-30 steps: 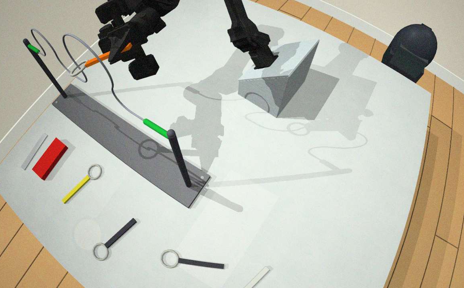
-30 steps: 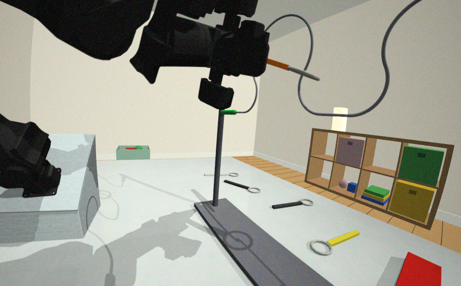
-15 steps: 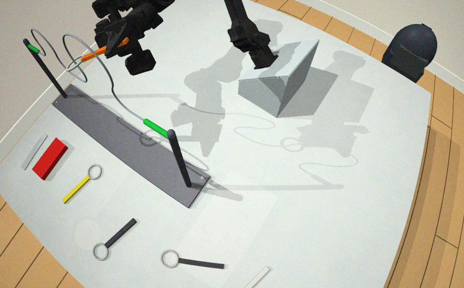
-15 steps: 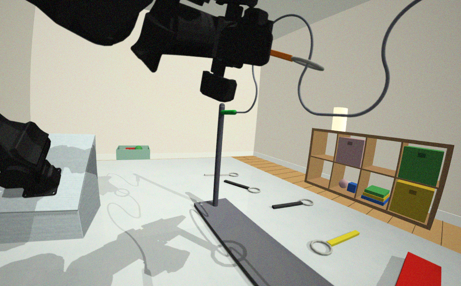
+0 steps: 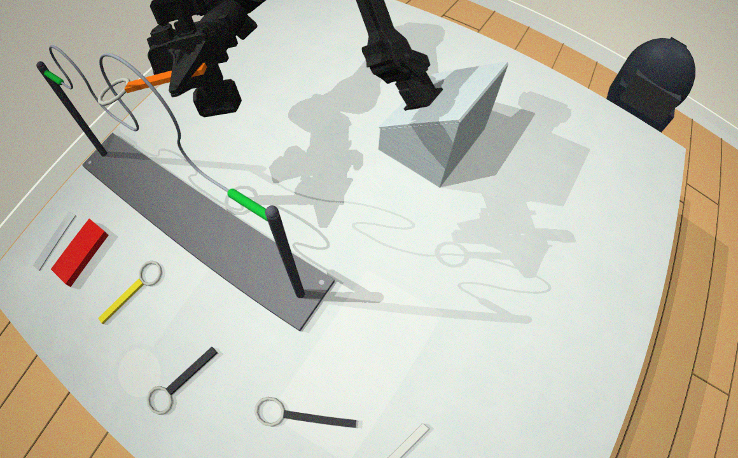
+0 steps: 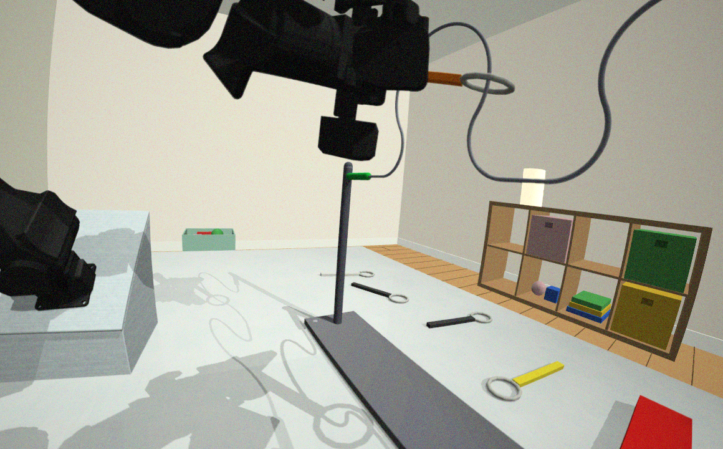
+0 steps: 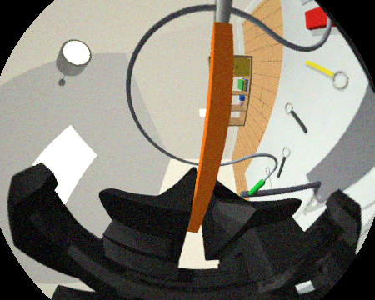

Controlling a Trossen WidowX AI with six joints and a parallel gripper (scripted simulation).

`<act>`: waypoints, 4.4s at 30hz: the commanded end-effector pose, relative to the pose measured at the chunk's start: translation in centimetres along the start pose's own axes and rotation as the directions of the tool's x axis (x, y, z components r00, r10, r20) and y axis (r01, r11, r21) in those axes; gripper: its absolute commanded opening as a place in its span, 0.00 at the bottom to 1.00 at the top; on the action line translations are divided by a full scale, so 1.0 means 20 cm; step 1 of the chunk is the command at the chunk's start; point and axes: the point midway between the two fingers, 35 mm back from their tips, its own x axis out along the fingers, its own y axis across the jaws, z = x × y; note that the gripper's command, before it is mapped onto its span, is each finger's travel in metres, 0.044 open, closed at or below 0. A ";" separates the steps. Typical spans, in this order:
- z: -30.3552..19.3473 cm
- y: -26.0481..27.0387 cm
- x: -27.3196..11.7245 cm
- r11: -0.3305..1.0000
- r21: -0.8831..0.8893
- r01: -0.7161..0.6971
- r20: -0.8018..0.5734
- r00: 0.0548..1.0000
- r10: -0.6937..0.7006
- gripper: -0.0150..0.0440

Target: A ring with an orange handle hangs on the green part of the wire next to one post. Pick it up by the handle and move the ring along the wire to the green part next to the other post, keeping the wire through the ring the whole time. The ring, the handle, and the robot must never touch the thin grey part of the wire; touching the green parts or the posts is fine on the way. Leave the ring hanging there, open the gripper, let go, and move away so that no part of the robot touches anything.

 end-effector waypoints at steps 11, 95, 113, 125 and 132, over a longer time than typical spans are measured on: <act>0.00 -0.03 0.00 0.982 -0.166 0.089 -0.004 0.996 -0.091 0.00; 0.12 -0.17 -0.08 0.242 -0.883 0.403 0.234 0.823 -0.518 0.00; 0.16 -0.18 -0.10 0.003 -0.919 0.395 0.328 0.767 -0.552 0.00; 0.18 -0.17 -0.11 -0.158 -0.913 0.375 0.396 0.728 -0.560 0.00; 0.20 -0.17 -0.12 -0.251 -0.899 0.358 0.437 0.705 -0.559 0.00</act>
